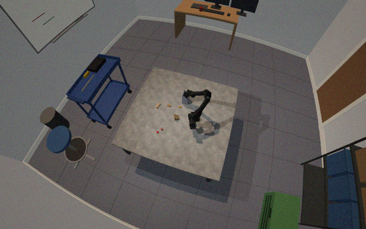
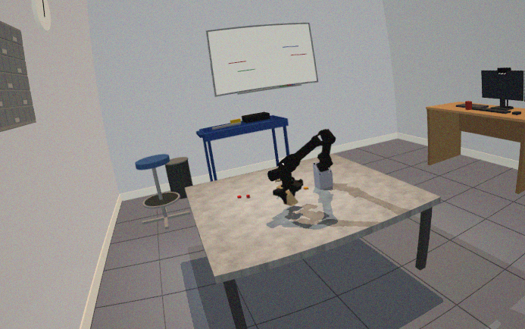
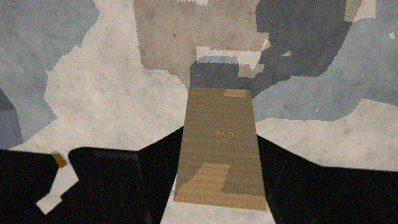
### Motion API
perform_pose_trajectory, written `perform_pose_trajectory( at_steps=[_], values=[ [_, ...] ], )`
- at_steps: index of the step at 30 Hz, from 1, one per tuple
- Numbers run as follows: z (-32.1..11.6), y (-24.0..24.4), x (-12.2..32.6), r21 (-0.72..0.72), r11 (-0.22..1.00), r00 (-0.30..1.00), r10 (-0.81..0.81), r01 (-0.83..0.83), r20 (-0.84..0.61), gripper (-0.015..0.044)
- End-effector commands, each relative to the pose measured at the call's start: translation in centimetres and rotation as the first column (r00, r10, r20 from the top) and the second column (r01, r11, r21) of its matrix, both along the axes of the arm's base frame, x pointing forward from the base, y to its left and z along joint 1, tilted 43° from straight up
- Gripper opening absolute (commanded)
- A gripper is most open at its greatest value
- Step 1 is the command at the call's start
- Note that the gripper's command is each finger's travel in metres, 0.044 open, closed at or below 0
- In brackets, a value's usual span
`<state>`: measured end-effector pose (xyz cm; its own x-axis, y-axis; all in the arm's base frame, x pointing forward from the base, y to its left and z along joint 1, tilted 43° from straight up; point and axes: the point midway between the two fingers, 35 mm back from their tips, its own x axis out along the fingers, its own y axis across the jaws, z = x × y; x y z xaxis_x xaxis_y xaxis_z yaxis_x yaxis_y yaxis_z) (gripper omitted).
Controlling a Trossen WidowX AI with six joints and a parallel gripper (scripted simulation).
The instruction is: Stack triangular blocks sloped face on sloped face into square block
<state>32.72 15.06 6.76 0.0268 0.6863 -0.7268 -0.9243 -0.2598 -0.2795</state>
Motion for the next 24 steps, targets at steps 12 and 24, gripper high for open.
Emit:
perform_pose_trajectory(
  at_steps=[12,24],
  values=[
    [0.0,0.1,0.1,0.001,1.0,1.0,0.012,-0.012,0.015,0.0],
    [-1.4,1.3,0.1,0.0,1.0,1.0,0.009,-0.009,0.009,0.0]
  ],
)
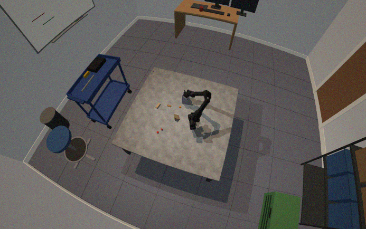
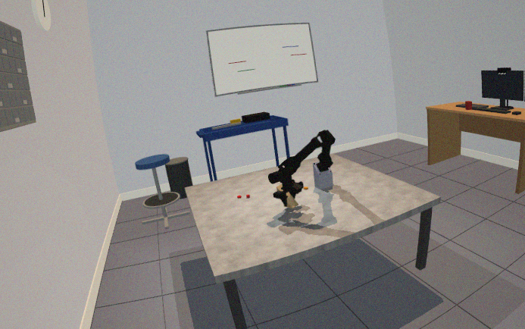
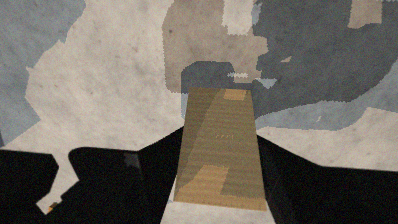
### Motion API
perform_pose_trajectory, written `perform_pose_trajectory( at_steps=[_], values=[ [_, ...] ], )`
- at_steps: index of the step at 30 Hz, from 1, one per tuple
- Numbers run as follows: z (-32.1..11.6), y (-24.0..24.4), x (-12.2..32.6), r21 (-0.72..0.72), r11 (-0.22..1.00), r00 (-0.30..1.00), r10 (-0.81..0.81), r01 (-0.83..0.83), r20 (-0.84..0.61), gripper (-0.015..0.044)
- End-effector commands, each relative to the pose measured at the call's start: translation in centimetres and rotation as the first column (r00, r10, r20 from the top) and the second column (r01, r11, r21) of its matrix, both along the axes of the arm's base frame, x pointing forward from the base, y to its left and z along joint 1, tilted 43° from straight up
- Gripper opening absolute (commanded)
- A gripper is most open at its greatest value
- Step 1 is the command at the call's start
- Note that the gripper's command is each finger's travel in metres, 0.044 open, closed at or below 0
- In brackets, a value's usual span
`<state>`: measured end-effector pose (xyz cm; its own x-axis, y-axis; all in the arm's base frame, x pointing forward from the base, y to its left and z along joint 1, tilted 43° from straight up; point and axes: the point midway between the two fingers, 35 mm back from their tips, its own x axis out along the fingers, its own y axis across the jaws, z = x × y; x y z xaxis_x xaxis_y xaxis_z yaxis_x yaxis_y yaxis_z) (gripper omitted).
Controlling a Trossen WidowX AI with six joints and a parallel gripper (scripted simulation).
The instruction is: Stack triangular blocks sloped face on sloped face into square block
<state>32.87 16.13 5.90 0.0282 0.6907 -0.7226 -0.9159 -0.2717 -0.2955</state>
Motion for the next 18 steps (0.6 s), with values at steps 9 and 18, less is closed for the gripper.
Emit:
perform_pose_trajectory(
  at_steps=[9,18],
  values=[
    [-1.03,0.73,-0.1,-0.006,1.0,1.0,-0.007,0.007,-0.009,0.0],
    [-0.85,0.73,-0.12,-0.001,1.0,1.0,-0.001,0.001,-0.006,0.021]
  ],
)
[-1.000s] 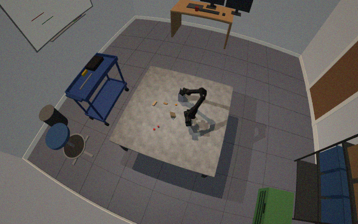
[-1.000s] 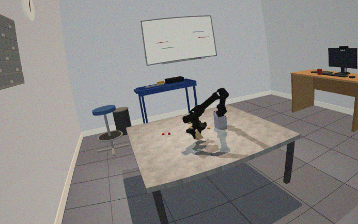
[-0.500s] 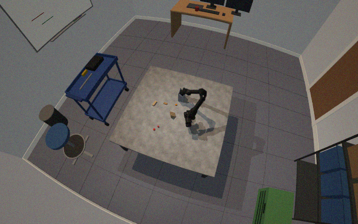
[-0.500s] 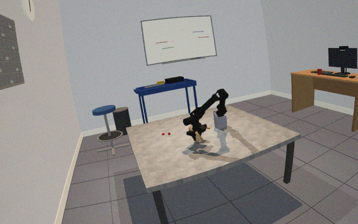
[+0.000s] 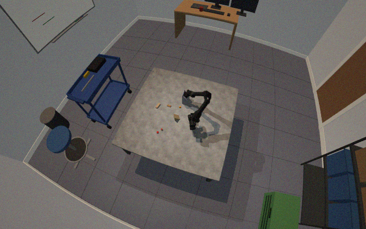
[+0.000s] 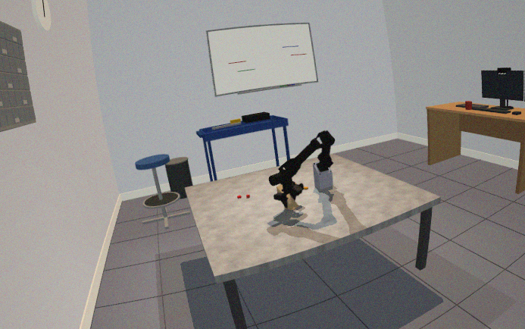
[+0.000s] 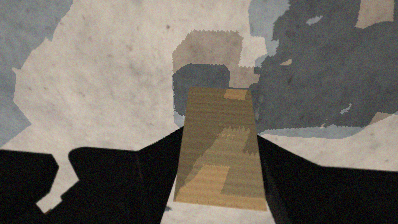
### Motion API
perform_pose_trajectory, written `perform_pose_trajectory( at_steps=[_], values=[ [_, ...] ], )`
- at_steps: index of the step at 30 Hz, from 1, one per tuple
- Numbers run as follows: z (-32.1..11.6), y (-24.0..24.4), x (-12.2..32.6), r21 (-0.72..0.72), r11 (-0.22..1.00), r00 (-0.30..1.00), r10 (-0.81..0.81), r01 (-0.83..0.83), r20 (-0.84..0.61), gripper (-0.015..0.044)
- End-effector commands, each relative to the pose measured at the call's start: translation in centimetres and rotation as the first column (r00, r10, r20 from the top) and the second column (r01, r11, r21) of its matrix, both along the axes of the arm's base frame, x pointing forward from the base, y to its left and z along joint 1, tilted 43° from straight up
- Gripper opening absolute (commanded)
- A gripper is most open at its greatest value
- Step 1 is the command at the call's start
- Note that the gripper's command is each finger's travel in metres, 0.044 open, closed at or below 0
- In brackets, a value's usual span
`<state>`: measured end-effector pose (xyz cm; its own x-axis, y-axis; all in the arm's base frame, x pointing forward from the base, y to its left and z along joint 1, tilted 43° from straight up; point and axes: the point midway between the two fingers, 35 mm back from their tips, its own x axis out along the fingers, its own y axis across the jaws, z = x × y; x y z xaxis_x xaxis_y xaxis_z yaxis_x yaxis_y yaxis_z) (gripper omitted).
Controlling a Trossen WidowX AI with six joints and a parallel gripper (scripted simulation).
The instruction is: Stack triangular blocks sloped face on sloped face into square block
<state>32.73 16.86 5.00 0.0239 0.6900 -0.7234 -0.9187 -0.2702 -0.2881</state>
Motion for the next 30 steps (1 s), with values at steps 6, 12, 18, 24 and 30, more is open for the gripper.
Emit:
perform_pose_trajectory(
  at_steps=[6,12,18,24,30],
  values=[
    [0.0,0.0,0.0,0.0,1.0,1.0,0.001,-0.001,0.001,0.0368],
    [0.0,0.0,0.0,0.0,1.0,1.0,0.001,-0.001,0.001,0.044],
    [1.4,-1.4,0.1,-0.002,1.0,1.0,0.001,-0.001,0.001,0.044],
    [4.3,-4.1,-0.1,-0.002,1.0,1.0,0.0,0.0,0.0,0.044],
    [4.0,-4.0,0.2,-0.007,1.0,1.0,-0.012,0.012,0.011,0.044]
  ],
)
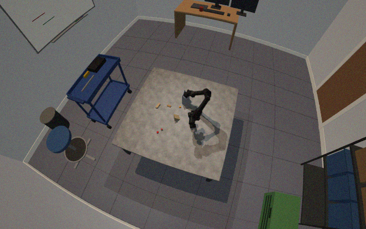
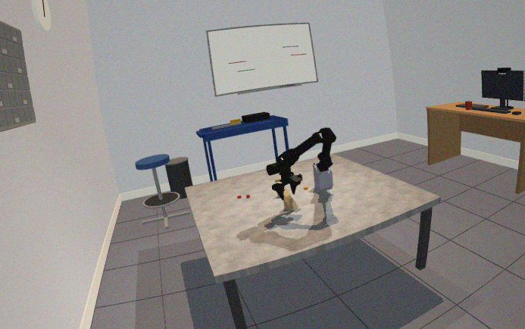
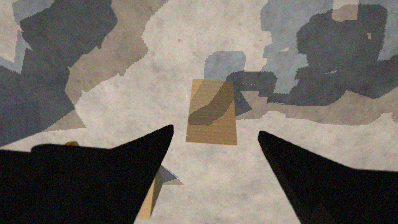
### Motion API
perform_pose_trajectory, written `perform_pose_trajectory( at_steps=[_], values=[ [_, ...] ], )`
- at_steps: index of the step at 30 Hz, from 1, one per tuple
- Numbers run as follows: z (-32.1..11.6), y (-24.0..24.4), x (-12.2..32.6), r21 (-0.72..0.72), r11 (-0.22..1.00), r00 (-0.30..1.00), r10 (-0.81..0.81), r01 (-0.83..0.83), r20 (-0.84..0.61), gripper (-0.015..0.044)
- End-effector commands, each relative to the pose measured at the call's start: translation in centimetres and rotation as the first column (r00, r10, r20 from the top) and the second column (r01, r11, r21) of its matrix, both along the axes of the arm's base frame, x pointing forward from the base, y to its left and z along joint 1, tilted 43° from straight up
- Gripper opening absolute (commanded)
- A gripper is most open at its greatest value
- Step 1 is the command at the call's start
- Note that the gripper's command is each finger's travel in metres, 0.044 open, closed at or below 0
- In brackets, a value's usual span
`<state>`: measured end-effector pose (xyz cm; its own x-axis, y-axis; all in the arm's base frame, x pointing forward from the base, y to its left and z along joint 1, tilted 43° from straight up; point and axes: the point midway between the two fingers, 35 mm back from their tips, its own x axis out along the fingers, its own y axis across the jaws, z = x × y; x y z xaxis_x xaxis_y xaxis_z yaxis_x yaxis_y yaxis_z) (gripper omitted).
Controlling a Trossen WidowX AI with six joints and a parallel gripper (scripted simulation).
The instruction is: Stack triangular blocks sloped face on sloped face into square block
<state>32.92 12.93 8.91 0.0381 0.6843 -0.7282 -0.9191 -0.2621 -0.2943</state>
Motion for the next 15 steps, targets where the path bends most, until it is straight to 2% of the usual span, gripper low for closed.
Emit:
perform_pose_trajectory(
  at_steps=[1,3,5,7,11,15],
  values=[
    [0.1,0.0,0.0,0.0,1.0,1.0,-0.001,0.001,0.002,0.044],
    [-0.1,-0.1,0.0,0.007,0.999,0.996,-0.052,0.053,-0.068,0.044],
    [-0.3,-0.5,0.0,0.004,0.98,0.948,-0.193,0.201,-0.251,0.044],
    [-0.5,-1.0,0.0,-0.035,0.935,0.835,-0.33,0.352,-0.44,0.044],
    [-0.8,-1.9,0.1,-0.213,0.79,0.448,-0.522,0.575,-0.726,0.044],
    [-0.9,-2.8,0.2,-0.475,0.607,-0.062,-0.574,0.638,-0.817,0.044]
  ],
)
